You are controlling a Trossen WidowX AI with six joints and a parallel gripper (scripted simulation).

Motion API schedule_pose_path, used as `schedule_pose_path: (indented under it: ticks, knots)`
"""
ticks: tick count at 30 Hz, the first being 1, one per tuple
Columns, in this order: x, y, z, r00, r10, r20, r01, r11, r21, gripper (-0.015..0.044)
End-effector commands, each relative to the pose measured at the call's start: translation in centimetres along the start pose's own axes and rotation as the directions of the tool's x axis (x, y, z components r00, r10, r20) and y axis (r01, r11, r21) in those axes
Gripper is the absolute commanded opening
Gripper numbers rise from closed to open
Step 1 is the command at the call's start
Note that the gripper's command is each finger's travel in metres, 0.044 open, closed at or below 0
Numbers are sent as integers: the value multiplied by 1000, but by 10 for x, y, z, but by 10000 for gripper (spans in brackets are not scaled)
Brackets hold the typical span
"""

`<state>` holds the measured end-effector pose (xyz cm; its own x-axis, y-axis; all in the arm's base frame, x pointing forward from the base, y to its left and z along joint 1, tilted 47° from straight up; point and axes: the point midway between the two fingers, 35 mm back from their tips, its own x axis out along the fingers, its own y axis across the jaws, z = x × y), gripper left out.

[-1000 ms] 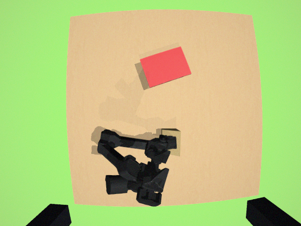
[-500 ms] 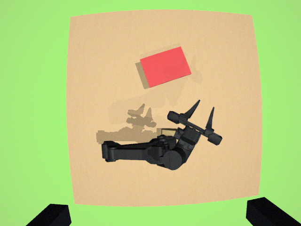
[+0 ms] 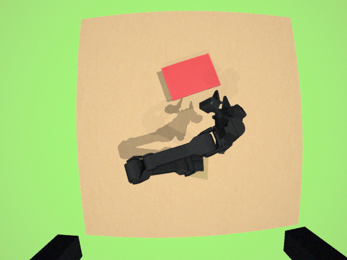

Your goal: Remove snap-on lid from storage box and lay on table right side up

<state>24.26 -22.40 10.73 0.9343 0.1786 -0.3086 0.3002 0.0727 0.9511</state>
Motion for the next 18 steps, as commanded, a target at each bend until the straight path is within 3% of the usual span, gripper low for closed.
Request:
schedule_pose_path:
  ticks: [1, 3, 8, 18]
  knots:
    - [33, -21, -46, 982, 11, -187, 42, 960, 277, 235]
    - [48, -30, -74, 957, 22, -290, 107, 901, 421, 235]
    - [61, -41, -107, 916, 36, -400, 213, 801, 560, 235]
    - [62, -42, -110, 913, 36, -406, 220, 794, 567, 235]
